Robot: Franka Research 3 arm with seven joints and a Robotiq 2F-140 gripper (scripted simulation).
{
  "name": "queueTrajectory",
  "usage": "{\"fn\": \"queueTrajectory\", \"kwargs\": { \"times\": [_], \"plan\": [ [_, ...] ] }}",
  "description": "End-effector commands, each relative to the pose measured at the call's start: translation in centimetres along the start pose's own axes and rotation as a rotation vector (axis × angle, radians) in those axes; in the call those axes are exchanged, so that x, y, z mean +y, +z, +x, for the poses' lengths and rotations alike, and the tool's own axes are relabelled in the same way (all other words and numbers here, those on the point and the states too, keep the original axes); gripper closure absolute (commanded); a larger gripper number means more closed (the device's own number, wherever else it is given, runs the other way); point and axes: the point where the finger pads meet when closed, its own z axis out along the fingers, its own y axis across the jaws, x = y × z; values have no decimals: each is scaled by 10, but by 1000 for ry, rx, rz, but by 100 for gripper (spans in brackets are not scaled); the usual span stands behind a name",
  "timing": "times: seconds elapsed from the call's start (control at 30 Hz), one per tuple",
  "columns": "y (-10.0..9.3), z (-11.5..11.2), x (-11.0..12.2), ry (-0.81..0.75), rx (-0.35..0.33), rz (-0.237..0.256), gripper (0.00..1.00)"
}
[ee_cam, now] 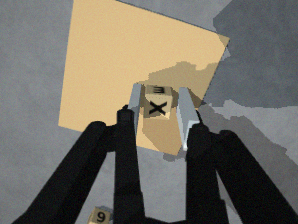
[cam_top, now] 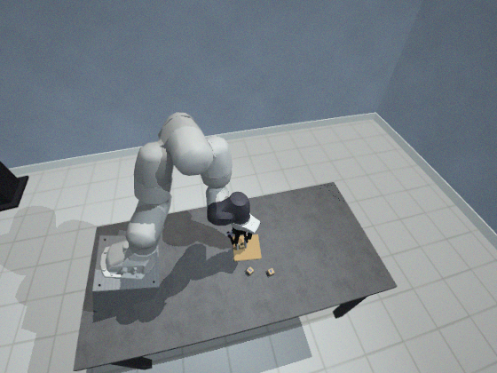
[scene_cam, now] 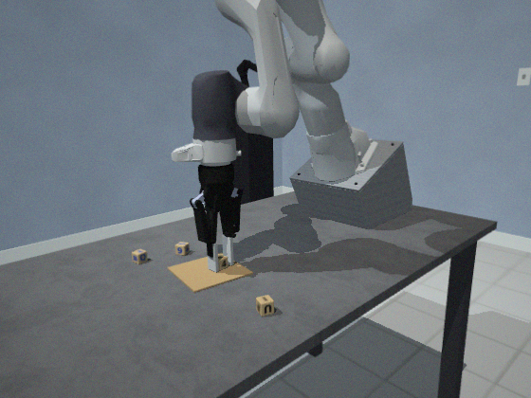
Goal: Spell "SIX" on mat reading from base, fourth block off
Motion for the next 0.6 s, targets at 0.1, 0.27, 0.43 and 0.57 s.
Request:
{"fn": "queueTrajectory", "kwargs": {
  "times": [0.1, 0.27, 0.43, 0.57],
  "plan": [
    [0, -1, -1, 3, 0, 3, 75],
    [0, -1, -1, 3, 0, 3, 75],
    [0, -1, -1, 3, 0, 3, 87],
    [0, -1, -1, 3, 0, 3, 87]
  ]
}}
